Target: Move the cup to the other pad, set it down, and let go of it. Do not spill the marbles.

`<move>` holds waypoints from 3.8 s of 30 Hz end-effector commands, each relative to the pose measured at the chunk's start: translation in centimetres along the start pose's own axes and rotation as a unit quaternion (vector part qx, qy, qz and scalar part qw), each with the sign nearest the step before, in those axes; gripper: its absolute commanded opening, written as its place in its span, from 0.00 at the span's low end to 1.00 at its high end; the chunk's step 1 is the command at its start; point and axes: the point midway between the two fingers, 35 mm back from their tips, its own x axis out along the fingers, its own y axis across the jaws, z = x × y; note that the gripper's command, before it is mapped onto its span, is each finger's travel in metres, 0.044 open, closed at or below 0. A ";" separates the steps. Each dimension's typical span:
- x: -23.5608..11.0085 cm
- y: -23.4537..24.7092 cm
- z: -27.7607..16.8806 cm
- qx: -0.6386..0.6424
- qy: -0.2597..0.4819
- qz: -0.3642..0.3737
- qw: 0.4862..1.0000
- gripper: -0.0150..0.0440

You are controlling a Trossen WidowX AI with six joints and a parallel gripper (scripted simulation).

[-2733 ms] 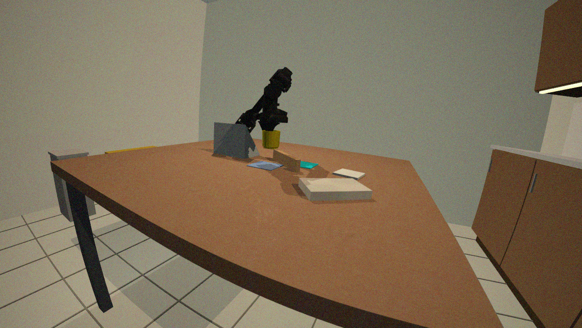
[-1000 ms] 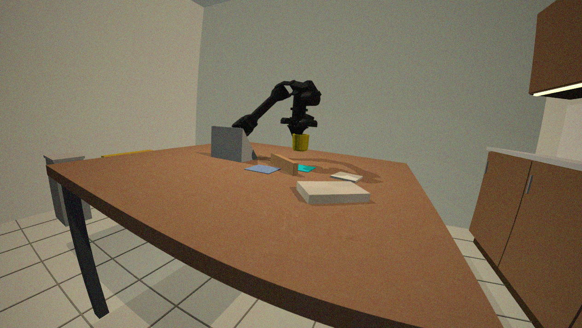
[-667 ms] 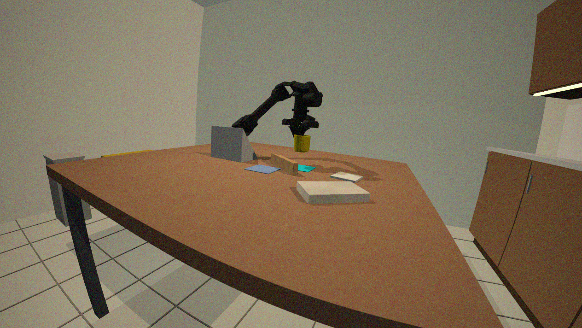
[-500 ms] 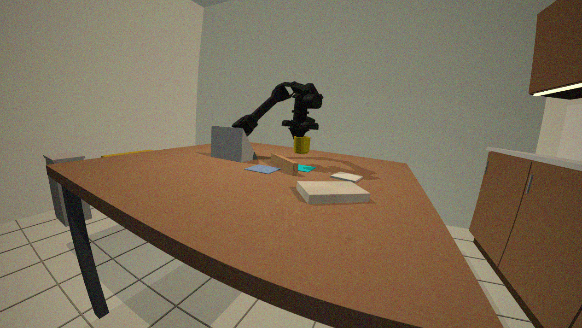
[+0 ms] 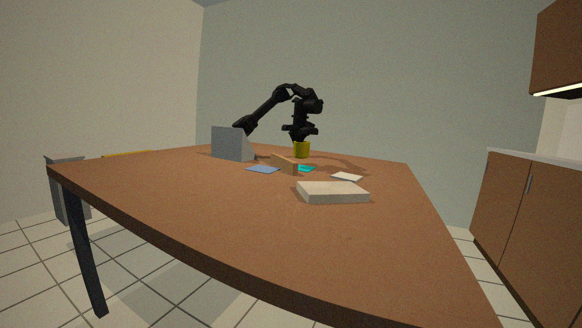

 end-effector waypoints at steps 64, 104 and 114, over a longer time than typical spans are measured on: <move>1.7 0.0 0.1 0.000 -0.001 0.000 1.000 0.50; -3.3 0.1 0.2 0.004 -0.003 0.001 1.000 1.00; -6.7 0.1 0.3 0.003 -0.002 0.000 1.000 1.00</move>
